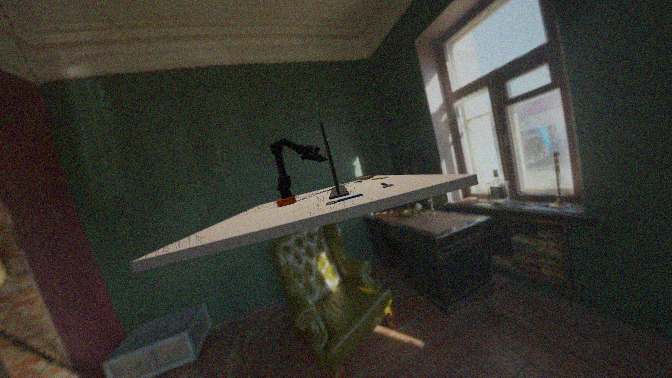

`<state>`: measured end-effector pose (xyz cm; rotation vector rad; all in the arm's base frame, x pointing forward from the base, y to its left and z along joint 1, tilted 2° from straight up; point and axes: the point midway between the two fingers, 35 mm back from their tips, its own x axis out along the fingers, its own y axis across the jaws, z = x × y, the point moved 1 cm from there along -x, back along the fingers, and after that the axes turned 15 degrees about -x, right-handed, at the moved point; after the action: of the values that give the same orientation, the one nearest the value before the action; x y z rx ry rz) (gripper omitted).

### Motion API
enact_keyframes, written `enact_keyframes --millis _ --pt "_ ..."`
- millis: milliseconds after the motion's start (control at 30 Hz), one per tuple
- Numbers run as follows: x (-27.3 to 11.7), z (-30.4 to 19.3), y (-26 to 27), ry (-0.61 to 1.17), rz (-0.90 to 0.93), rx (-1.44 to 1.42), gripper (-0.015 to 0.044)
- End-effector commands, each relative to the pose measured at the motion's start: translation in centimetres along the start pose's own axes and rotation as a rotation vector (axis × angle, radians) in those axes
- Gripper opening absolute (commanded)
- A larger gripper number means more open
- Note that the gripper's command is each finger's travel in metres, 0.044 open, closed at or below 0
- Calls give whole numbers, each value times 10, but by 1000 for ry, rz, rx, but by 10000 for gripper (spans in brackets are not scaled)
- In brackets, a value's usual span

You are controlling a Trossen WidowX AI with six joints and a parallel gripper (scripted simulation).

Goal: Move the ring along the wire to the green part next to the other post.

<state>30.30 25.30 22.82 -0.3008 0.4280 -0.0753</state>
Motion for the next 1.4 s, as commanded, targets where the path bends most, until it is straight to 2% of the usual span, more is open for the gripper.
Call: enact_keyframes --millis 0,1367 --pt "-1 3 2 -6 -5 9 -150" --pt "4 -8 15 -7 -5 10 -150"
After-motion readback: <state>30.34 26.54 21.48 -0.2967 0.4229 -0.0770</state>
